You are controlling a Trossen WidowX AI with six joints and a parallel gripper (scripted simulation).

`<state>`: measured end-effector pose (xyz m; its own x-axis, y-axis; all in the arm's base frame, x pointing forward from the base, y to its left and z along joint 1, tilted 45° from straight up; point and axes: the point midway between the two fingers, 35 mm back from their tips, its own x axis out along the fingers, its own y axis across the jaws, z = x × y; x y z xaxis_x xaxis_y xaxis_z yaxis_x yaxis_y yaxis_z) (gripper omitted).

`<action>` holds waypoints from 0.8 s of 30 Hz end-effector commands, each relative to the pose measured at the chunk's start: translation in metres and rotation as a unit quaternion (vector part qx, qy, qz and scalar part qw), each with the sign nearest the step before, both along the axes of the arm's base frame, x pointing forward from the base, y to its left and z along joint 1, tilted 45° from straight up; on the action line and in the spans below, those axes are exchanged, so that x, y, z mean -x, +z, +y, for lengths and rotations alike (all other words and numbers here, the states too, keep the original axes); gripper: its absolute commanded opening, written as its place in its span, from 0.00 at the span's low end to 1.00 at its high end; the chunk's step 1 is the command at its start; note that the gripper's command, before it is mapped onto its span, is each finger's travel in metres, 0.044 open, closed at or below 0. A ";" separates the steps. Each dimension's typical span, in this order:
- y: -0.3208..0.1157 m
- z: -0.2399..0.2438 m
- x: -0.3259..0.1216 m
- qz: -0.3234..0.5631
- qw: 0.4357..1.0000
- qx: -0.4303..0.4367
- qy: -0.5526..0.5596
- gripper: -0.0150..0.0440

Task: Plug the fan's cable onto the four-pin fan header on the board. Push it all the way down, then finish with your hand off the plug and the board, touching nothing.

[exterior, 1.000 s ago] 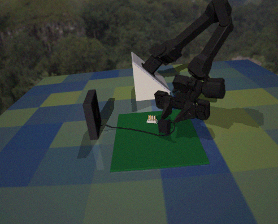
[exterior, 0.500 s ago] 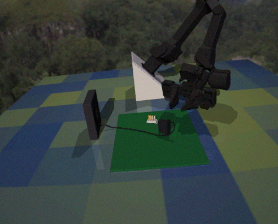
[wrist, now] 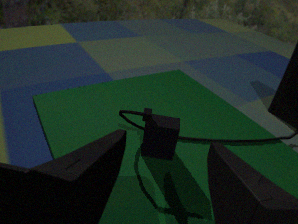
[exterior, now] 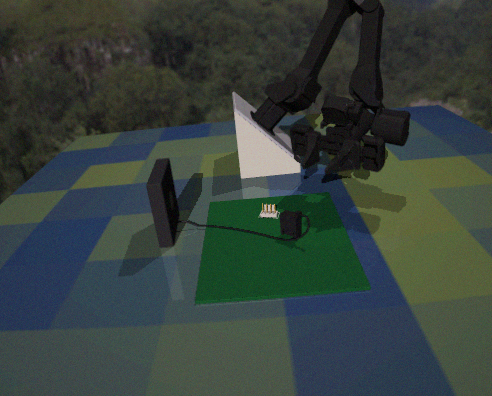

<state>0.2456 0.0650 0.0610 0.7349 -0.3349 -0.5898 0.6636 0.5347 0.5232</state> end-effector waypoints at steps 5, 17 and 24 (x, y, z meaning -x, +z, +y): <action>-0.010 -0.004 -0.002 0.079 0.996 0.012 0.027 0.60; -0.027 -0.010 -0.004 0.207 0.975 0.009 0.078 0.60; -0.034 -0.013 -0.003 0.272 0.956 -0.010 0.112 0.60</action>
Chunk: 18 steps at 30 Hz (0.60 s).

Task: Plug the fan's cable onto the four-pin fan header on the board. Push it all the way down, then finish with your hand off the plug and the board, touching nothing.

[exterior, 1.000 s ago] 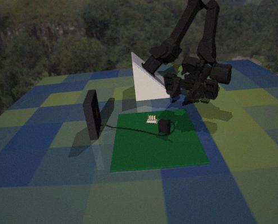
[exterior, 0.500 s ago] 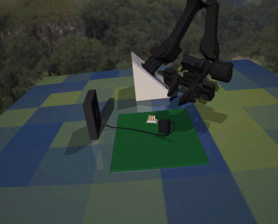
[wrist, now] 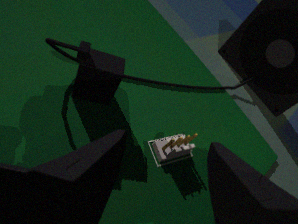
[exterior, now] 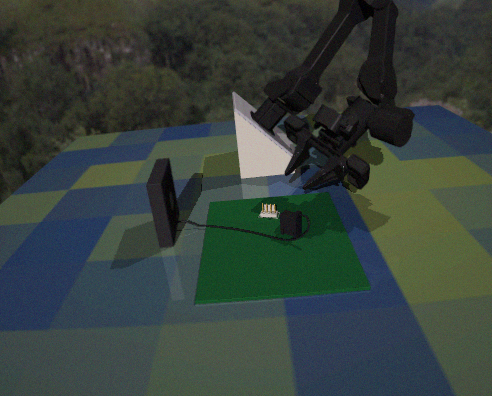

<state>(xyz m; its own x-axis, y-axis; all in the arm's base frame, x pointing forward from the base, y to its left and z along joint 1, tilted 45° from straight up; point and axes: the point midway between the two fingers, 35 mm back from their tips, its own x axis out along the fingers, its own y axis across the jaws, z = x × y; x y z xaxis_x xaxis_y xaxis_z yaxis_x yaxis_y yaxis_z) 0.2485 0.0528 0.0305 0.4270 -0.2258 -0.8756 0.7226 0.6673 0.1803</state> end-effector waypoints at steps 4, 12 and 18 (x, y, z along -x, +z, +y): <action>-0.007 -0.002 0.001 0.072 0.996 -0.028 0.034 0.60; -0.010 -0.004 0.002 0.135 0.986 -0.072 0.067 0.60; -0.010 -0.005 0.002 0.172 0.974 -0.113 0.091 0.60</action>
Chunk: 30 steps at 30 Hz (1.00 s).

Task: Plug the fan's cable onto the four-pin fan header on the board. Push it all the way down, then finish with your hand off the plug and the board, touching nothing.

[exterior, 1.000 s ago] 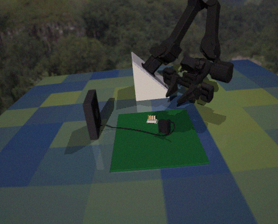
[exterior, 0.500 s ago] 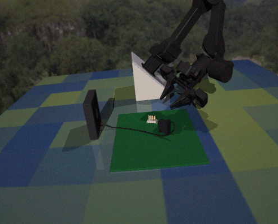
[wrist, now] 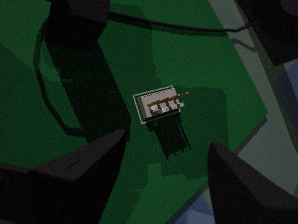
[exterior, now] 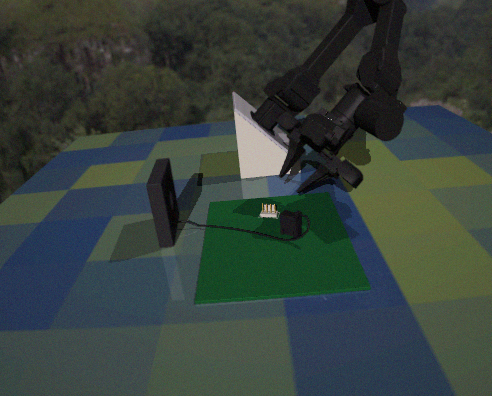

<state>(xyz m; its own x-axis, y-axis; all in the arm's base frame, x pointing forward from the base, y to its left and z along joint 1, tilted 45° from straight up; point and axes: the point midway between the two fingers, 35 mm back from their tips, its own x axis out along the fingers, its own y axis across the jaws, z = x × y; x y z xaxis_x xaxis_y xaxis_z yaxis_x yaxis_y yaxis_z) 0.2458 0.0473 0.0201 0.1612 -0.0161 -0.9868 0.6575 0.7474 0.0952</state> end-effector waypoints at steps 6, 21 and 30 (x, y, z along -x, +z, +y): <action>0.002 -0.001 -0.001 0.054 0.995 -0.076 0.034 0.60; 0.017 -0.005 -0.008 0.086 0.970 -0.217 0.067 0.60; 0.032 -0.011 -0.018 0.072 0.946 -0.305 0.077 0.60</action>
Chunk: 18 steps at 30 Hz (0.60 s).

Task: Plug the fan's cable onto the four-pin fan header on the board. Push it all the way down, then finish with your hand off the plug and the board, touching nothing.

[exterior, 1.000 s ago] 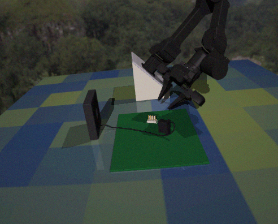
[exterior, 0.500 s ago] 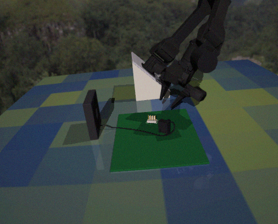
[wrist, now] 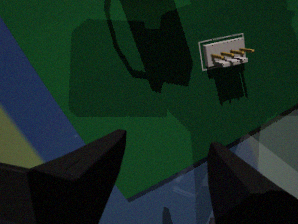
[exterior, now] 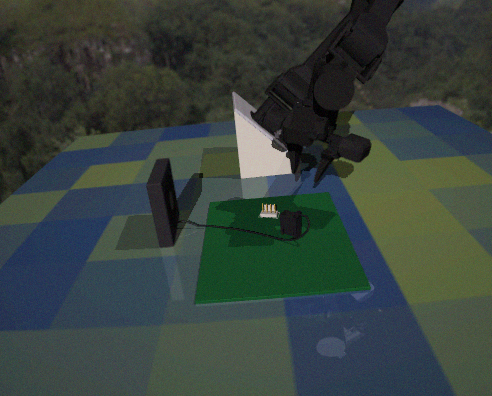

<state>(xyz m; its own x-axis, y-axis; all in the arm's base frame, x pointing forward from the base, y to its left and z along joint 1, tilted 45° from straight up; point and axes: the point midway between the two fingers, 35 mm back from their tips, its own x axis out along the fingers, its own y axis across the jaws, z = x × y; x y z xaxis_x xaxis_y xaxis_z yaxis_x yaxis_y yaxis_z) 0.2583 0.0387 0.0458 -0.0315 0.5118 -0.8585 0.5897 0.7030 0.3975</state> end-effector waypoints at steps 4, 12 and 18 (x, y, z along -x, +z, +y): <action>0.014 -0.007 -0.010 -0.016 0.997 -0.080 -0.004 0.60; 0.018 -0.010 -0.013 -0.023 0.995 -0.098 -0.010 0.60; 0.021 -0.017 -0.020 -0.061 0.992 -0.102 0.038 0.87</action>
